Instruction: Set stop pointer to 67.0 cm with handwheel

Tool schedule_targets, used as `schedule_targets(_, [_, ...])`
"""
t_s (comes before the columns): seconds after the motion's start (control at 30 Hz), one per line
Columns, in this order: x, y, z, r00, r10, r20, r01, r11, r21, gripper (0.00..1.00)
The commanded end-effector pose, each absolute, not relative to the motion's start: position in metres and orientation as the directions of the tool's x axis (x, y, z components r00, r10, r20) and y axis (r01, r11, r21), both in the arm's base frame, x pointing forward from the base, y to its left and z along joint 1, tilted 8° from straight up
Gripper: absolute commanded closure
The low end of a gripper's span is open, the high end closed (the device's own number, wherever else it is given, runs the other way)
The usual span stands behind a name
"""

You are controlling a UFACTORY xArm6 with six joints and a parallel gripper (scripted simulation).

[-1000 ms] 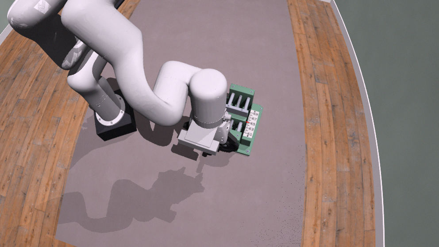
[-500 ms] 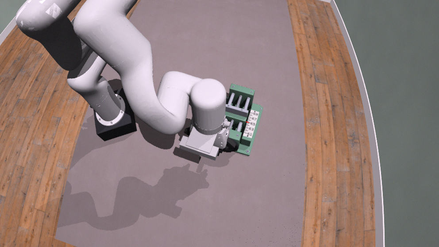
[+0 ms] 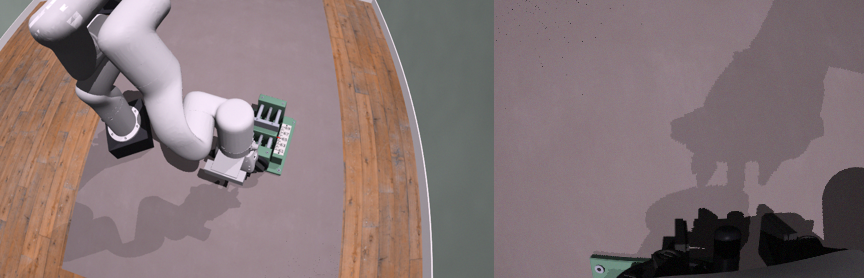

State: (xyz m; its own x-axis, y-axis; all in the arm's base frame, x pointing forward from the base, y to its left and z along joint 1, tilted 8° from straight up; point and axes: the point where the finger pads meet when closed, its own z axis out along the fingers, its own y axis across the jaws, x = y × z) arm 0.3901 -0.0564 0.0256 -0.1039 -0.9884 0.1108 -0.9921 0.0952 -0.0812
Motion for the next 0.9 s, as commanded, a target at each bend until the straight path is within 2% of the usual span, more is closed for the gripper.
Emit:
schedule_targets(0.0, [0.3912,-0.0566,0.0252,-0.104,-0.988,0.111,-0.992,0.095,-0.084,0.43])
schedule_targets(0.43, [0.3912,-0.0566,0.0251,-0.104,-0.988,0.111,-0.992,0.095,-0.084,0.43])
schedule_targets(0.47, [0.3912,-0.0566,0.0251,-0.104,-0.988,0.111,-0.992,0.095,-0.084,0.94])
schedule_targets(0.87, [0.3912,-0.0566,0.0251,-0.104,-0.988,0.111,-0.992,0.095,-0.084,0.94])
